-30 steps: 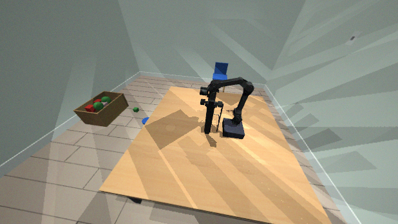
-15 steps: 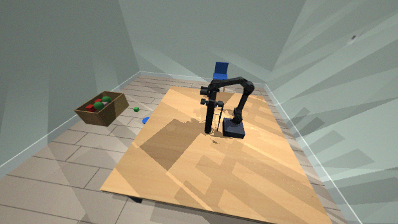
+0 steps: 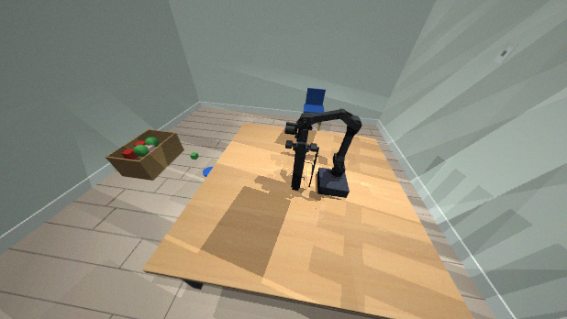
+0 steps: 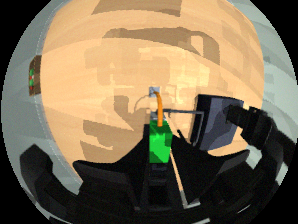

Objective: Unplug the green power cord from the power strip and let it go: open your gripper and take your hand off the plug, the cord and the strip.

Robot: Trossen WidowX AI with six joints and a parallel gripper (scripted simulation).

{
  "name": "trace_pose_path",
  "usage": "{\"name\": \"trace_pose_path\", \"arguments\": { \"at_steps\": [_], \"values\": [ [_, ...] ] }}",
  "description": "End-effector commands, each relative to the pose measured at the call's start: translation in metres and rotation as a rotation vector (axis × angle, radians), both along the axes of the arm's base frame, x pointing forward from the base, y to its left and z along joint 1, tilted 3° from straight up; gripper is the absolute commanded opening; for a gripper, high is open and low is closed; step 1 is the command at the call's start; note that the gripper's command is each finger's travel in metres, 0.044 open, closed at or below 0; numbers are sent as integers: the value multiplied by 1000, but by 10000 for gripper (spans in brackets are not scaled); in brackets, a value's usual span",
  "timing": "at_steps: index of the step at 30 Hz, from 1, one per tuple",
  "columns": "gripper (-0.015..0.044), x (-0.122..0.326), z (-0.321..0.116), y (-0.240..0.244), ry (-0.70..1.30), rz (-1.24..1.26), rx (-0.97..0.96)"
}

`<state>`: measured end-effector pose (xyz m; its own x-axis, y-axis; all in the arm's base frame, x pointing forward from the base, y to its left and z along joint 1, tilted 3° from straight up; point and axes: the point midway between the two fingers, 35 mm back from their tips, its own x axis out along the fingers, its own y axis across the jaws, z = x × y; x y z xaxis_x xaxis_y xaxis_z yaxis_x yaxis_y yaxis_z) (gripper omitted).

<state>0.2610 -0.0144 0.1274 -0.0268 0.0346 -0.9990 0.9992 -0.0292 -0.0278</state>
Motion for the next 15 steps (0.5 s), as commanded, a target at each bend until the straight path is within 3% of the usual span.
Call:
{"name": "trace_pose_path", "arguments": {
  "at_steps": [1,15],
  "values": [
    [0,0,2,-24,0,-17,-61],
    [0,-3,3,-47,0,-19,-62]
  ]
}}
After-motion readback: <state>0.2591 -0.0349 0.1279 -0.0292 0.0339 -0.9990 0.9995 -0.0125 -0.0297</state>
